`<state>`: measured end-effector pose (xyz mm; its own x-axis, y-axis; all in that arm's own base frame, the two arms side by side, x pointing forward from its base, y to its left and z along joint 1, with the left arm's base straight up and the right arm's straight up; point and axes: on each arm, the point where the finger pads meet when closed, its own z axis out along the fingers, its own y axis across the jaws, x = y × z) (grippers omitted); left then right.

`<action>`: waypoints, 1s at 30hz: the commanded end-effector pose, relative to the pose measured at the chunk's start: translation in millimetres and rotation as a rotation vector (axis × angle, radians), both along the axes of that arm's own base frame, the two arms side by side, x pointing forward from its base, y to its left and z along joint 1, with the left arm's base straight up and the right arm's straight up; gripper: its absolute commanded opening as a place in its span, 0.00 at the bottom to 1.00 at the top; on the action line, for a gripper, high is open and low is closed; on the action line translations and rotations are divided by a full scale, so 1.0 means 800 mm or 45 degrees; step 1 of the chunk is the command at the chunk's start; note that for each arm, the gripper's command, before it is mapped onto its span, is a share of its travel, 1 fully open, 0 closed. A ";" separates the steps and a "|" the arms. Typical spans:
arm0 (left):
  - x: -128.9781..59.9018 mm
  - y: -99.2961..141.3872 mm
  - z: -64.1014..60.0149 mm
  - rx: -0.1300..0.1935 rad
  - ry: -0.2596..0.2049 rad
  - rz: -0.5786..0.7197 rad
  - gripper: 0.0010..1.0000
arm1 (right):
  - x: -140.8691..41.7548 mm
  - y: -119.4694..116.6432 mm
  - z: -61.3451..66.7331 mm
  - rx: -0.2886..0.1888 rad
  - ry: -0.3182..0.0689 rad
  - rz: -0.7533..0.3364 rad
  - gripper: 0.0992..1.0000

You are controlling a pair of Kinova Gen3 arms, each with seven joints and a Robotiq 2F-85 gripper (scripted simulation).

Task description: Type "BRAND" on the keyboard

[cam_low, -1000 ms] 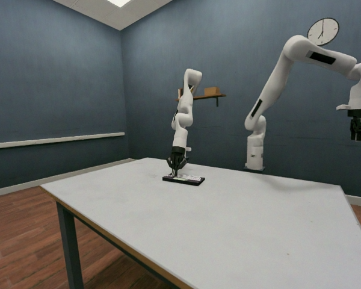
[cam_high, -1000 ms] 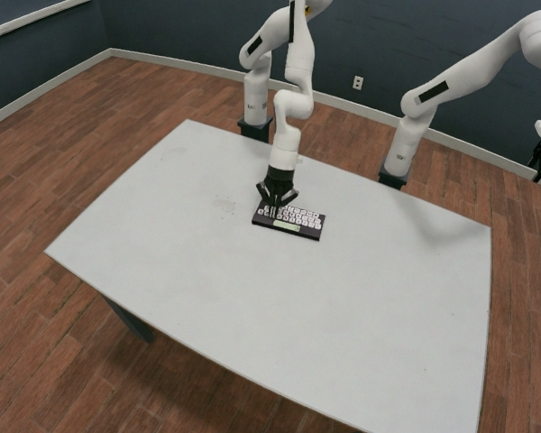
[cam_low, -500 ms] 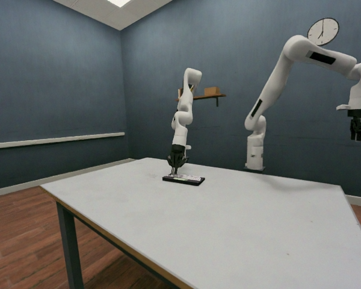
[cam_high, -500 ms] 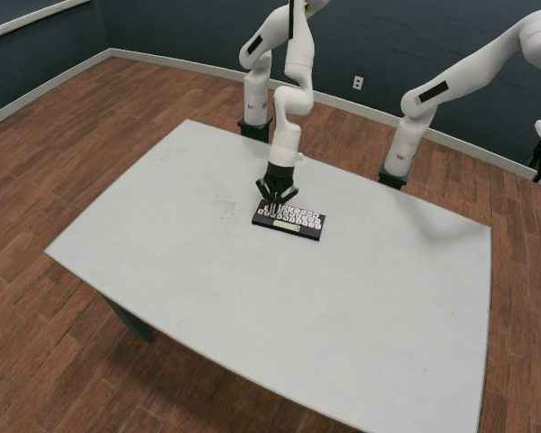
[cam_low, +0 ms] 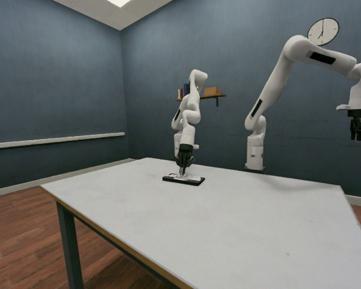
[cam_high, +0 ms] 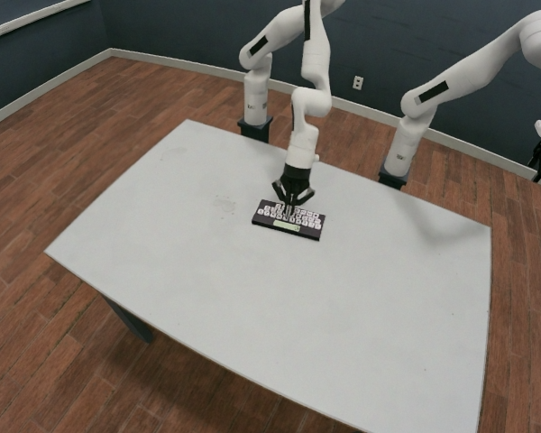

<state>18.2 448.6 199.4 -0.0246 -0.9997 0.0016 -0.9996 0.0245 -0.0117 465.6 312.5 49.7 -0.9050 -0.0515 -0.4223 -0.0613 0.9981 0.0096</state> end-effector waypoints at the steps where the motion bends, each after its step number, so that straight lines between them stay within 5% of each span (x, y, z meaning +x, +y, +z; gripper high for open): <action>1: -0.006 0.001 0.001 0.003 0.015 -0.007 1.00 | -0.011 0.032 -0.003 -0.007 0.002 0.015 0.00; 8: -0.006 0.001 0.001 0.003 0.015 -0.007 1.00 | -0.024 0.079 -0.003 -0.007 0.002 0.015 0.00; 30: -0.006 0.001 0.001 0.003 0.015 -0.007 1.00 | -0.023 0.081 -0.013 -0.013 -0.006 0.035 0.00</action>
<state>18.2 448.6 199.4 -0.0246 -0.9997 0.0016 -0.9996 0.0245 -0.0117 447.3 376.4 40.5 -0.9012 -0.0875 -0.4246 -0.0938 0.9956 -0.0061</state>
